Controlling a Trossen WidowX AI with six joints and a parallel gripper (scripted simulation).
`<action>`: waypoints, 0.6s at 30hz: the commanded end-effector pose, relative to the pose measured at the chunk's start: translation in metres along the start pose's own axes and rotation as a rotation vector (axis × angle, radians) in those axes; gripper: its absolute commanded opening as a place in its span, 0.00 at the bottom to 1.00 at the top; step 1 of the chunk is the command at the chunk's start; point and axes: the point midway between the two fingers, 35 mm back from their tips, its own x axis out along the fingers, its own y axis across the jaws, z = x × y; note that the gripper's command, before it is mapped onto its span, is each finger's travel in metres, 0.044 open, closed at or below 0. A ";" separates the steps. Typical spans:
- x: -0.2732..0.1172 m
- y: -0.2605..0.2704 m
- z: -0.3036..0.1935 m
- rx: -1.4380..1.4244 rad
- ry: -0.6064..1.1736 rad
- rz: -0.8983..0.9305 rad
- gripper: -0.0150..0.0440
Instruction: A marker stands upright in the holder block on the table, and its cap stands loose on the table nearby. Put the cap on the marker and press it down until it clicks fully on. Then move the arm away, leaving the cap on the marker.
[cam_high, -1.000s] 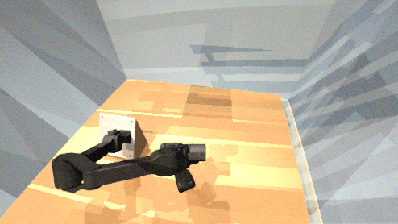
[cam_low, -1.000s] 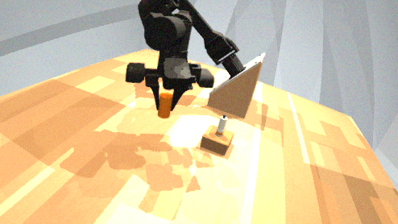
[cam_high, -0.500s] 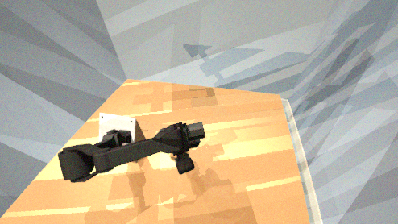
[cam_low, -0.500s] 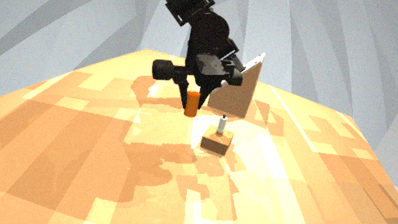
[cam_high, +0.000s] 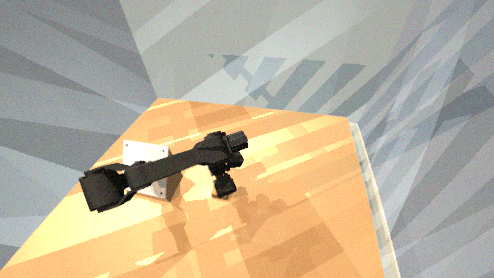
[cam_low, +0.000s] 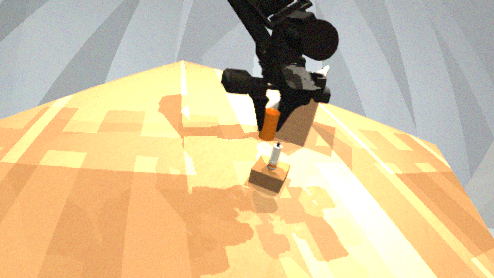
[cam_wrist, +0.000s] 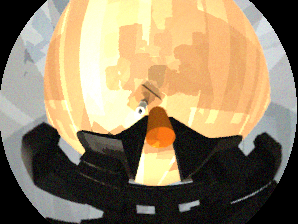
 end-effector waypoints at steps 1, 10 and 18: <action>-0.003 0.014 -0.001 0.000 0.006 -0.001 0.25; -0.006 0.032 -0.003 0.003 0.014 -0.012 0.25; 0.001 0.032 -0.003 0.003 0.014 -0.012 0.25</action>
